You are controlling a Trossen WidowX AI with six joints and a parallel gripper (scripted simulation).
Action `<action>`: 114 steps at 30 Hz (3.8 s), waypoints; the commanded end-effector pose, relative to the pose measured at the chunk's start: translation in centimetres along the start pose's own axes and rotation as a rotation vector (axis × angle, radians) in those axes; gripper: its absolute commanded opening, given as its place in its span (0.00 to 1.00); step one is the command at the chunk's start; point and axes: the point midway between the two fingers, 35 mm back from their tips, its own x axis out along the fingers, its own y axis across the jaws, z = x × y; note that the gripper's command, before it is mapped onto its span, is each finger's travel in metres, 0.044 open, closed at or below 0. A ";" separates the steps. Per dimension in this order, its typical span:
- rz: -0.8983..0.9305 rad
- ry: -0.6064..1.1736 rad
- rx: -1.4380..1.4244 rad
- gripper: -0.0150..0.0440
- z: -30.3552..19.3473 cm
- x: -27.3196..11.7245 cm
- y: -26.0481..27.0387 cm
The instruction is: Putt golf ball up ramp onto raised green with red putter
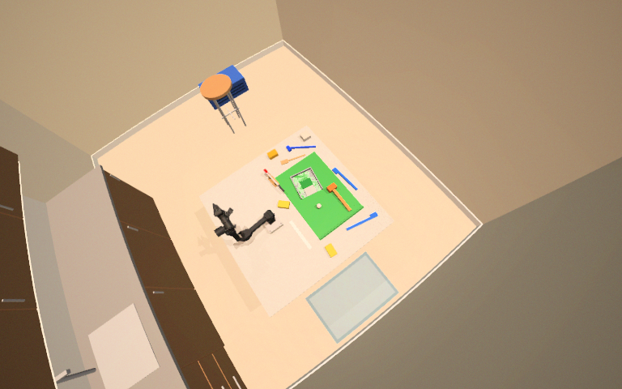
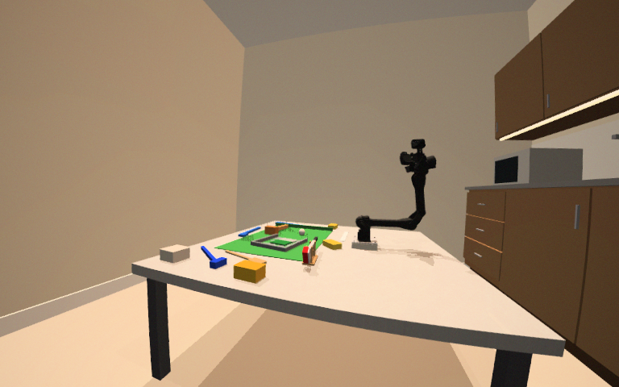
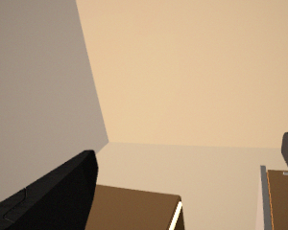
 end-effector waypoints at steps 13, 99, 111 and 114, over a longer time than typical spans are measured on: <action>0.037 -0.288 -0.265 1.00 16.8 1.9 6.2; -1.234 1.315 -1.314 1.00 51.0 -8.1 -39.1; -1.229 1.311 -1.311 0.96 51.1 -8.4 -40.4; -1.229 1.311 -1.311 0.82 51.1 -8.4 -40.4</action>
